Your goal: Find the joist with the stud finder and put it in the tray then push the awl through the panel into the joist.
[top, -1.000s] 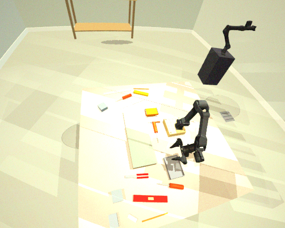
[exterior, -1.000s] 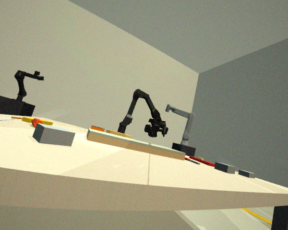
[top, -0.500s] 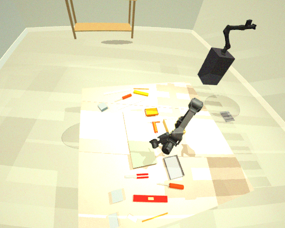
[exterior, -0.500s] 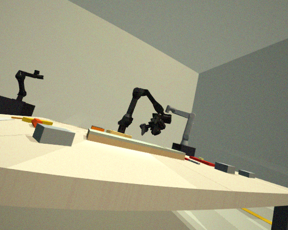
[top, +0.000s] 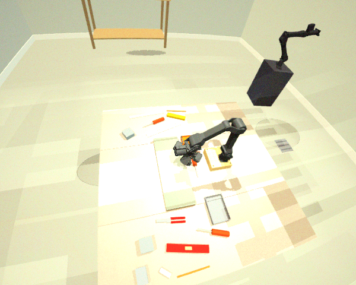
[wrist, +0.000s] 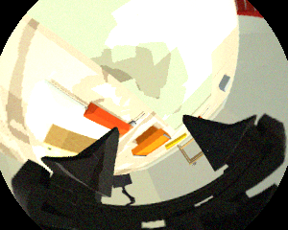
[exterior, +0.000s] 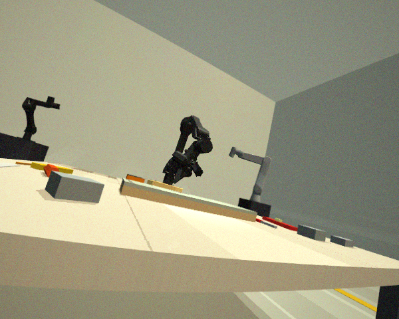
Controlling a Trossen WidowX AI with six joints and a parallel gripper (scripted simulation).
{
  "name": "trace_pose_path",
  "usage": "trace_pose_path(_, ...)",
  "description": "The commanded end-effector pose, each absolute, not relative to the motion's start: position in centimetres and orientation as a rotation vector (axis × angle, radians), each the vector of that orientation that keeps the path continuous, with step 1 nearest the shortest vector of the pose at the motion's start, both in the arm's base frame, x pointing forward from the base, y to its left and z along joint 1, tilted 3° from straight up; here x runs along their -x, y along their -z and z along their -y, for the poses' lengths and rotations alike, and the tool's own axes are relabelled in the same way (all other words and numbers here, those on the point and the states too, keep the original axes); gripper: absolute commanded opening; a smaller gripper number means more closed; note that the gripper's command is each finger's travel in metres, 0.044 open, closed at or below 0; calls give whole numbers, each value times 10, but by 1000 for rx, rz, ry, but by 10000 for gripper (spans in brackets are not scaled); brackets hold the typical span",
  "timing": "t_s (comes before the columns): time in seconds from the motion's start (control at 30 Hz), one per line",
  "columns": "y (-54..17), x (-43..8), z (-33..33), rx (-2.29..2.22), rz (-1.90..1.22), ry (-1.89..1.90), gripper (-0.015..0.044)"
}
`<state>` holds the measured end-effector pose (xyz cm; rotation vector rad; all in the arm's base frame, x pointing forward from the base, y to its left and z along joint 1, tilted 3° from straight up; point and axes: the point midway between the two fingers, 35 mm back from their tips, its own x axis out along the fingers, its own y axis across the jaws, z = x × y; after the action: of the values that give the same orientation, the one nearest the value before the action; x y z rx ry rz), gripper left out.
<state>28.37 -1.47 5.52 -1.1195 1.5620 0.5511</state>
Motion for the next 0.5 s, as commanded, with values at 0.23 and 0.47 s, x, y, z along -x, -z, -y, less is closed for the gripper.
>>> trace_pose_path(0.23, -59, -258, 128, 373, -1682, -227, 440)
trace_pose_path(0.47, -64, -235, 172, 70, -1661, -79, 440)
